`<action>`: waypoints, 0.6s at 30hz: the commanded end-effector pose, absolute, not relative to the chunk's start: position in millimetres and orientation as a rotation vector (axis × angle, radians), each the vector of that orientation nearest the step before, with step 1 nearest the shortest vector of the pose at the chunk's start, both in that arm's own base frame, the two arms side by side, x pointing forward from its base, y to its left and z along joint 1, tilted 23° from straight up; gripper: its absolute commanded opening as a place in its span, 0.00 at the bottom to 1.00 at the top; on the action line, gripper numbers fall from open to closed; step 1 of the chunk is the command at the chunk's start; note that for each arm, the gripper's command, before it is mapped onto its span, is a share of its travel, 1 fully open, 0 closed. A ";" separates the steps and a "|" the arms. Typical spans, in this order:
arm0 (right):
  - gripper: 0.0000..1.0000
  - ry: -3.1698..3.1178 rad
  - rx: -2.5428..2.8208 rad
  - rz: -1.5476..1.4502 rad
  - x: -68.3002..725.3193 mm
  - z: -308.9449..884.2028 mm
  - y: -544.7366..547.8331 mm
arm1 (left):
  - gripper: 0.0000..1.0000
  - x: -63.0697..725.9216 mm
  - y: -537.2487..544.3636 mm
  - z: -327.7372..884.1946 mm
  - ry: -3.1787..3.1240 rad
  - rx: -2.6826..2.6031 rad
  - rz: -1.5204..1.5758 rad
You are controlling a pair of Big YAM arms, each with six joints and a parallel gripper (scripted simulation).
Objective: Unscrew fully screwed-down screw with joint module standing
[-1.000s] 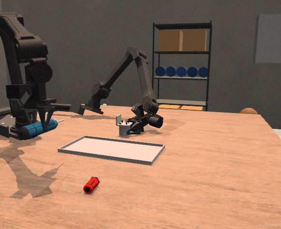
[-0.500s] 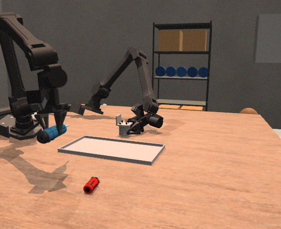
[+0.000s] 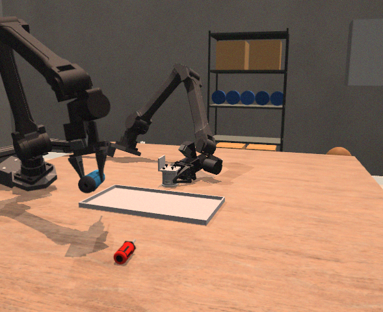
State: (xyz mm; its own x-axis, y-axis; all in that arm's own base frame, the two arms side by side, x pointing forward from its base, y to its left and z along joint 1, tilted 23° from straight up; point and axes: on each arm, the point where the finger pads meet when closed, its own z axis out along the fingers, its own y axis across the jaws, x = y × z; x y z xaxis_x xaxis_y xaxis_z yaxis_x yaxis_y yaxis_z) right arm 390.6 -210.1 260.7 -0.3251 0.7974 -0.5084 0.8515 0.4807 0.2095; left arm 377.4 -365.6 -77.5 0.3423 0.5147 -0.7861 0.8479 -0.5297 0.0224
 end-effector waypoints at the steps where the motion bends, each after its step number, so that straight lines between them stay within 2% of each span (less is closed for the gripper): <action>1: 0.42 2.144 1.242 -0.118 398.0 282.4 -196.0 | 0.59 383.8 -369.9 -71.9 1.176 2.178 -1.028; 15: 0.42 2.116 1.032 -0.108 430.3 304.5 -168.5 | 0.59 383.8 -369.9 -71.9 1.176 2.178 -1.028; 18: 0.42 2.167 0.982 -0.118 426.5 275.4 -152.6 | 0.59 383.8 -369.9 -71.9 1.176 2.178 -1.028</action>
State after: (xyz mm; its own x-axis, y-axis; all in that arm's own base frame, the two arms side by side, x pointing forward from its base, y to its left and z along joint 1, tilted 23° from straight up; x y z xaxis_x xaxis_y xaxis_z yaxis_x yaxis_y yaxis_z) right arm 420.3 -167.5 252.8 -0.4367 0.6660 -0.6048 0.7341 0.6524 0.1882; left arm 377.4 -365.6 -77.5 0.3423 0.5147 -0.7861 0.8479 -0.5297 0.0224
